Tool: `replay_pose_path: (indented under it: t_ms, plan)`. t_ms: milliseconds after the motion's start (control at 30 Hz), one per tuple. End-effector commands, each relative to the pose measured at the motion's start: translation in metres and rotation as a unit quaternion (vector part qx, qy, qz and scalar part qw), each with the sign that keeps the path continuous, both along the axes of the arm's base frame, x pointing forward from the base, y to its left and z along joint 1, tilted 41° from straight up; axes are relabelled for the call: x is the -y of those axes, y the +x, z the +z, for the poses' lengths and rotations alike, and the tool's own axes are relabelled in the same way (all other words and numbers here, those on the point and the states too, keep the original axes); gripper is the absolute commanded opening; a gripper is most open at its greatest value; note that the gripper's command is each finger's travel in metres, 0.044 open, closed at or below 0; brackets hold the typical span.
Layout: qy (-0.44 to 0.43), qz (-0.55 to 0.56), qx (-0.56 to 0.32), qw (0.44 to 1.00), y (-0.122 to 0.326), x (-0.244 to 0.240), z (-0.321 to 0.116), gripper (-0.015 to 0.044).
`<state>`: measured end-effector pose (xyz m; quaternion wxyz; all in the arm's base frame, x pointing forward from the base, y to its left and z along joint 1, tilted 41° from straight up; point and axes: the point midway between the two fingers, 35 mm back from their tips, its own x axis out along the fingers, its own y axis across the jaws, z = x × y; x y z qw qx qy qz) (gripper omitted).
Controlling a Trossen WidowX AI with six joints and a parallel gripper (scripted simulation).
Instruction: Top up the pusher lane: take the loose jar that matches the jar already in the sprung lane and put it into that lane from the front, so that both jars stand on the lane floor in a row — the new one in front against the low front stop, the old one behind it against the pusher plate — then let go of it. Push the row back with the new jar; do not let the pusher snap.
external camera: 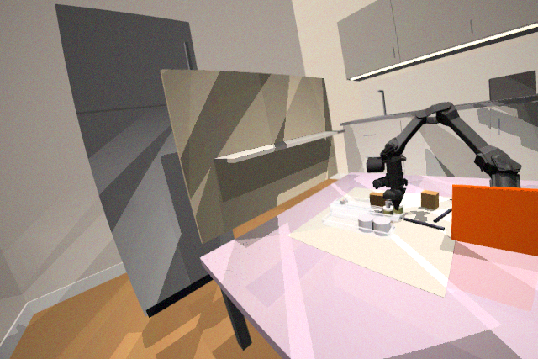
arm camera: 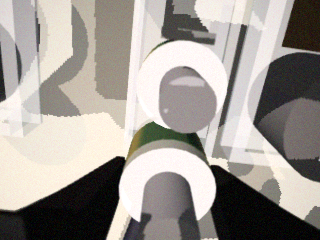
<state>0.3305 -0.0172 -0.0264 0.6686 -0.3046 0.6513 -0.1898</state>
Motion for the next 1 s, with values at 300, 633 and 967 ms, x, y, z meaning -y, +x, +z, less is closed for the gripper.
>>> replay_pose_path:
  t_ms: [300,633,967]
  plan:
    - [0.002,0.001,0.018,1.0,0.017,-0.004,0.006,0.0]
    - [0.002,0.001,0.018,1.0,0.021,-0.005,0.007,0.0]
    - [0.002,0.001,0.018,1.0,0.025,-0.006,0.009,0.0]
